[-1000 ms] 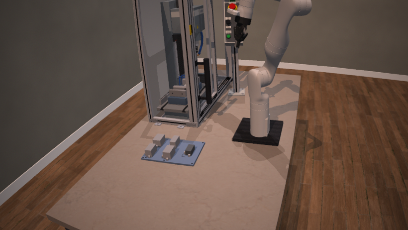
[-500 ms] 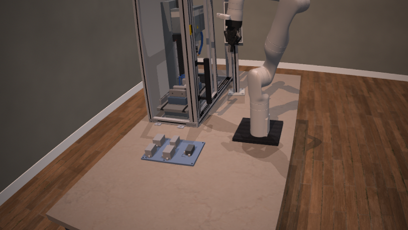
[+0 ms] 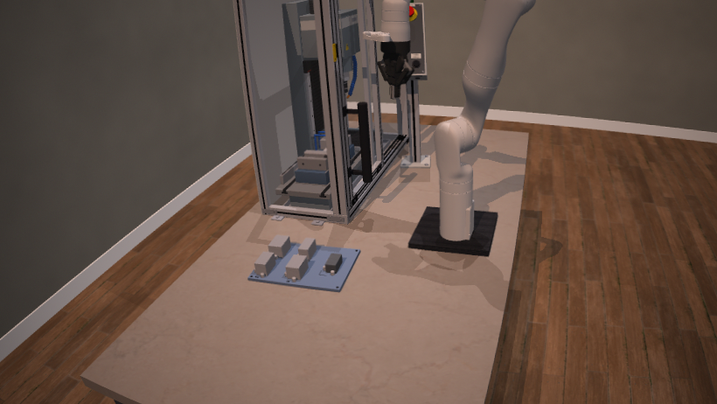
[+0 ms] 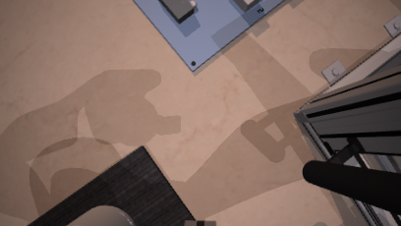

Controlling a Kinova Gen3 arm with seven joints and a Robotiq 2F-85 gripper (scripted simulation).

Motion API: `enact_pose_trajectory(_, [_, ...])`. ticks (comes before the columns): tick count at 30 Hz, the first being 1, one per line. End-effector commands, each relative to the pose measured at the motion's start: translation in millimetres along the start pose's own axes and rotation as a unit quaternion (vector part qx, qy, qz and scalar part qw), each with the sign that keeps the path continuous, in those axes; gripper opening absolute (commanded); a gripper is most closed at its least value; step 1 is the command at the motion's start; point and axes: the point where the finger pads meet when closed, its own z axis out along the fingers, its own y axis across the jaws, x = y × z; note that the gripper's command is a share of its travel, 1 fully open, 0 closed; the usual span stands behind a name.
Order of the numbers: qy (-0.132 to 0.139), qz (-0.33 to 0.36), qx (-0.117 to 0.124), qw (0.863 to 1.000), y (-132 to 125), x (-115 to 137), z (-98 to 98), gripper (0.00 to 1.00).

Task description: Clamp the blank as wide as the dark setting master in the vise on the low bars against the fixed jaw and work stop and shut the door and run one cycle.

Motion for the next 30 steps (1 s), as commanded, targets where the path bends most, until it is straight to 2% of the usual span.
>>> enact_pose_trajectory(1, [-0.019, -0.024, 0.009, 0.999, 2, 14, 4.6, 0.10])
enact_pose_trajectory(8, [-0.019, -0.024, 0.009, 0.999, 2, 14, 4.6, 0.10])
enact_pose_trajectory(13, [-0.030, -0.044, 0.015, 0.998, -1, 61, 20.8, 0.10])
enact_pose_trajectory(25, [-0.030, -0.044, 0.015, 0.998, -1, 61, 20.8, 0.10])
enact_pose_trajectory(30, [-0.028, -0.159, 0.018, 0.987, -2, 68, 23.2, 0.10])
